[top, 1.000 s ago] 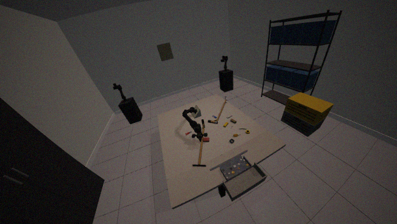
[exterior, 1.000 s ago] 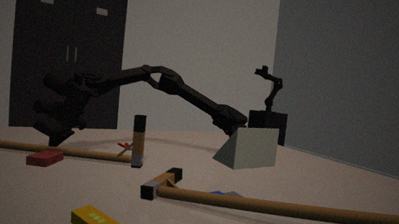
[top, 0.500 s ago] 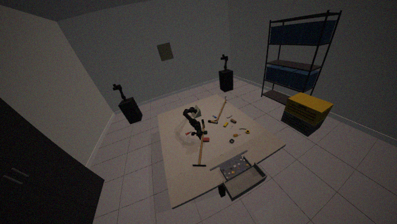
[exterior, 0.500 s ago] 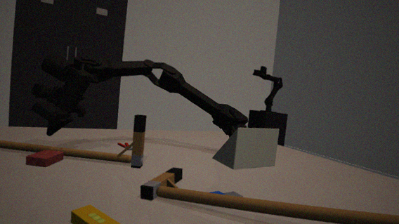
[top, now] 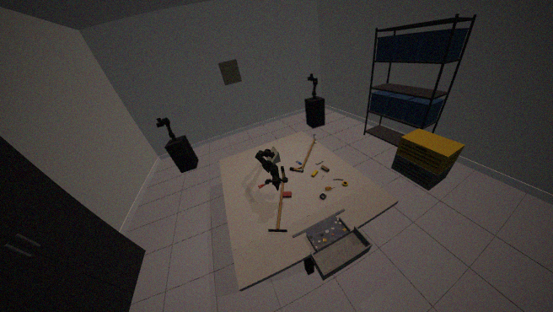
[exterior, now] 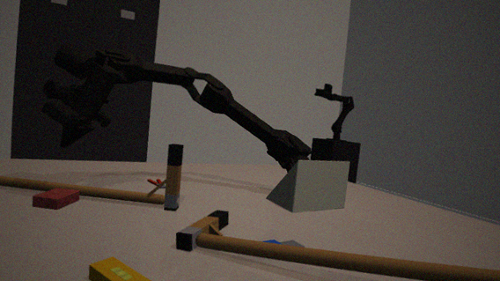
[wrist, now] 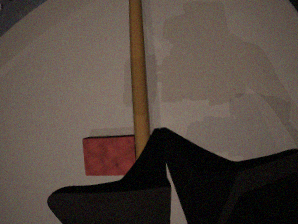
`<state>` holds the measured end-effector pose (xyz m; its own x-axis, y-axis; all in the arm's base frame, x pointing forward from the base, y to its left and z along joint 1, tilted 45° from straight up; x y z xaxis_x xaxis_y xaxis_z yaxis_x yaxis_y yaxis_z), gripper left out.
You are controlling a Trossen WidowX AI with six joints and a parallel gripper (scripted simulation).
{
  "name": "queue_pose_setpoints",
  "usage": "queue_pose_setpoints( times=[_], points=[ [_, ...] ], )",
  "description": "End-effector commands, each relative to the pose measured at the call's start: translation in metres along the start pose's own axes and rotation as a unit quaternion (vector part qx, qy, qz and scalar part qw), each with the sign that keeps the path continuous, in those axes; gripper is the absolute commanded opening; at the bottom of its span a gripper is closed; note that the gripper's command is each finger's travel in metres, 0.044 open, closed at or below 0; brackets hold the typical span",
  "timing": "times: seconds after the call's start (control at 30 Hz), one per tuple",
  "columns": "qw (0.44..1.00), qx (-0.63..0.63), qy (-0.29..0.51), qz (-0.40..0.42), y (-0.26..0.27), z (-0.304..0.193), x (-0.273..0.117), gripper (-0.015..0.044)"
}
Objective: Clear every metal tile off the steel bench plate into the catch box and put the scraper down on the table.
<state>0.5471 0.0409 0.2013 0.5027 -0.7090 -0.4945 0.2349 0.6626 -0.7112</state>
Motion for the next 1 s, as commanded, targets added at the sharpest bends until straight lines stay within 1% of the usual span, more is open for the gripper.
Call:
queue_pose_setpoints(
  times=[0.0, 0.63, 0.97],
  points=[
    [1.0, 0.004, 0.003, -0.003, -0.002, 0.001, -0.005, 0.0],
    [0.988, -0.098, 0.109, 0.036, -0.032, -0.043, -0.038, 0.0],
    [0.988, -0.1, 0.114, 0.037, -0.033, -0.046, -0.033, 0.0]
  ],
)
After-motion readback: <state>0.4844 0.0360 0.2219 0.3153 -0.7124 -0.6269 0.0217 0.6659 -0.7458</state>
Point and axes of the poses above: the point midway between the two fingers, 35 mm back from their tips, its own x axis out along the fingers, its own y axis across the jaws, z = x × y, the point moved 5 cm from there along -x, back along the fingers, and after that the axes turned 11 degrees about -x, right-handed, at the moved point
